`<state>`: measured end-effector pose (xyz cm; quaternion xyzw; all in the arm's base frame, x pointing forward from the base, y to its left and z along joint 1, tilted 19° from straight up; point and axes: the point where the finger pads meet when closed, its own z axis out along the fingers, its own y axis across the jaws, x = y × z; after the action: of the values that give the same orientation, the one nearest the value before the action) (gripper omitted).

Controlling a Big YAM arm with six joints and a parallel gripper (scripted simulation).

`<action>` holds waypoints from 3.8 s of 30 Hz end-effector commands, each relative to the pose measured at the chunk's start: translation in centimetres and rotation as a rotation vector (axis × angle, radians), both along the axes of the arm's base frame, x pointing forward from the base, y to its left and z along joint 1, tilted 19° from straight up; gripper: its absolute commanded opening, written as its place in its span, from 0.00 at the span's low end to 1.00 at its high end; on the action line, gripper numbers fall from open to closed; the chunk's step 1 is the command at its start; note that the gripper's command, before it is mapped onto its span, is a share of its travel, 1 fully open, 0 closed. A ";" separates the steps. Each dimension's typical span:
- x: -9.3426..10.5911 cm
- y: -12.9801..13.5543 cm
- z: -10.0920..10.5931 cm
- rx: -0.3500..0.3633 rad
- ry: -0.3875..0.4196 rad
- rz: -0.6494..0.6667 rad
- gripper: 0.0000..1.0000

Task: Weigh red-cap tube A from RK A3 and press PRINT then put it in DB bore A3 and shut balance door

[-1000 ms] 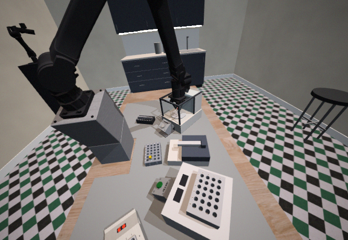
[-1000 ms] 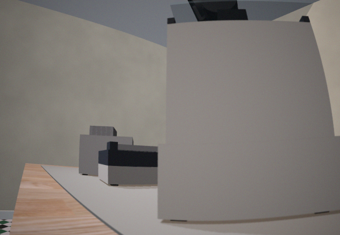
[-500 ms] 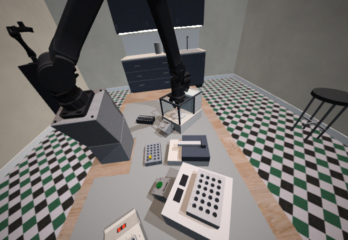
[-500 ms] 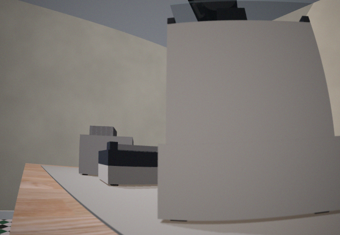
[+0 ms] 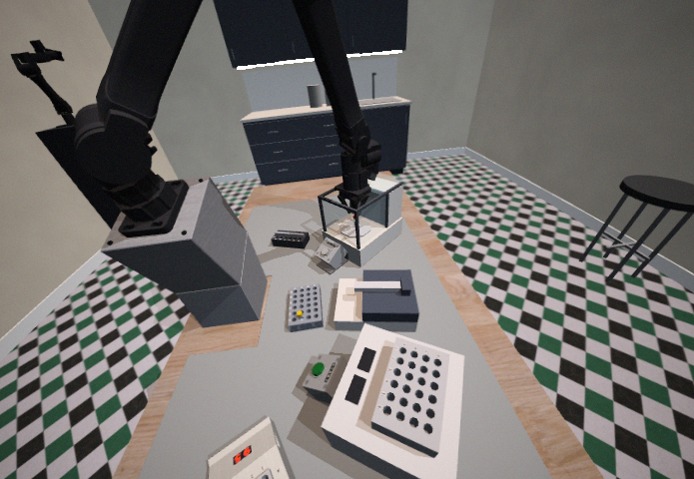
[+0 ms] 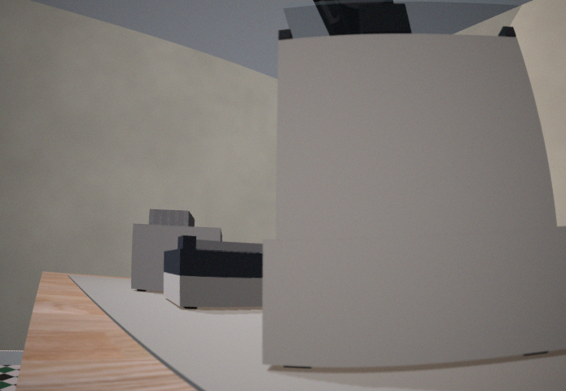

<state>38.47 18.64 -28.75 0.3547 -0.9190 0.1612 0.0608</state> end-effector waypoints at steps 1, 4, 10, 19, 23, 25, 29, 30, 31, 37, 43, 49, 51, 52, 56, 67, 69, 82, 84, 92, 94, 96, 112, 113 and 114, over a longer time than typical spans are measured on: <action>2.5 2.8 2.0 0.038 -0.058 0.016 0.36; 2.5 2.8 2.0 0.038 -0.058 0.016 0.36; 2.5 2.8 2.0 0.038 -0.058 0.016 0.36; 2.5 2.8 2.0 0.038 -0.058 0.016 0.36; 2.5 2.8 2.0 0.038 -0.058 0.016 0.36; 2.5 2.8 2.0 0.038 -0.058 0.016 0.36; 2.5 2.8 2.0 0.038 -0.058 0.016 0.36; 2.3 2.8 2.1 0.035 -0.053 0.012 0.36; 2.1 2.7 2.3 0.032 -0.050 0.010 0.36; 0.6 2.1 2.9 0.017 -0.026 0.010 0.36; 0.6 2.3 3.6 0.017 -0.026 0.010 0.36; 0.6 2.6 4.5 0.017 -0.026 0.010 0.36; 0.6 2.7 4.8 0.017 -0.026 0.010 0.36; 0.6 2.8 5.0 0.017 -0.026 0.010 0.36; 0.6 2.9 5.4 0.017 -0.027 0.010 0.36; 0.5 3.5 7.0 0.017 -0.026 0.010 0.36; 0.5 3.6 7.3 0.018 -0.027 0.010 0.36; 0.4 4.1 9.1 0.017 -0.026 0.010 0.36; 0.4 4.3 9.4 0.017 -0.026 0.010 0.36; 0.3 4.6 10.3 0.017 -0.026 0.010 0.36; 0.3 4.7 10.6 0.017 -0.026 0.010 0.36; 0.3 4.8 10.9 0.017 -0.026 0.010 0.36; 1.3 6.4 13.6 0.033 -0.046 0.010 0.36; 1.5 6.6 13.8 0.035 -0.048 0.010 0.36; 1.6 6.7 14.0 0.037 -0.051 0.010 0.36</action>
<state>38.45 22.64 -17.53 0.3542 -0.9189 0.1621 0.0633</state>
